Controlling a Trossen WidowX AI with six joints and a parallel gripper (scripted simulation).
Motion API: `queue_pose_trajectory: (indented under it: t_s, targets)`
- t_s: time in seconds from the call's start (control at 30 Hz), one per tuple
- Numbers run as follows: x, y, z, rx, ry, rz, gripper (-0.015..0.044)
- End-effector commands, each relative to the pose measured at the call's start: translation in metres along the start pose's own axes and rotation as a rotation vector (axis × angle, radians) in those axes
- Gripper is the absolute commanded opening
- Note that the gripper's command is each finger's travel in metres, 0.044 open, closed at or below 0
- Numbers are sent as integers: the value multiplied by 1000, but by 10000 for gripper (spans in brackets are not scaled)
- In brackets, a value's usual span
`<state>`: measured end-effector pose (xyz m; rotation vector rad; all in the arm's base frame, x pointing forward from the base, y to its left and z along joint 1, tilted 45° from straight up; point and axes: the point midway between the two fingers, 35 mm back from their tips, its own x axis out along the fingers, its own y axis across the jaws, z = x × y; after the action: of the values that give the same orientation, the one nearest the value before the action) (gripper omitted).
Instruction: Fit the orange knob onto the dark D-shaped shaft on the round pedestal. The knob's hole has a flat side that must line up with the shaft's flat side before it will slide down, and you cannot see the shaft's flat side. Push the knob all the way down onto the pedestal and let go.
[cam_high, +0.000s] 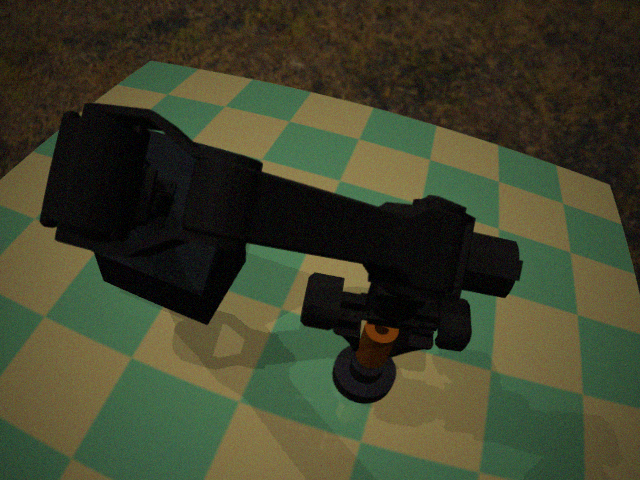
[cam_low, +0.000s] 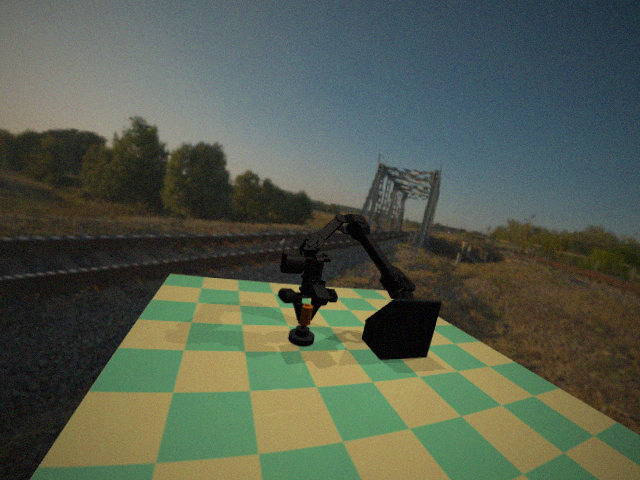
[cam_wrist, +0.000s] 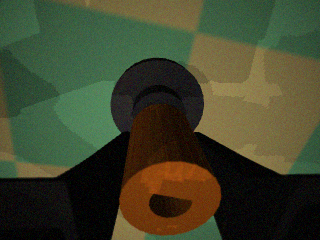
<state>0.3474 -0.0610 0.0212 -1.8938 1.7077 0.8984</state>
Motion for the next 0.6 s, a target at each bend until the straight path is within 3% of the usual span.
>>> queue_pose_trajectory:
  t_s: [0.0, 0.57]
  targets:
    - [1, 0, 2, -4, 0, -1, 0]
    - [-4, 1, 1, -4, 0, -1, 0]
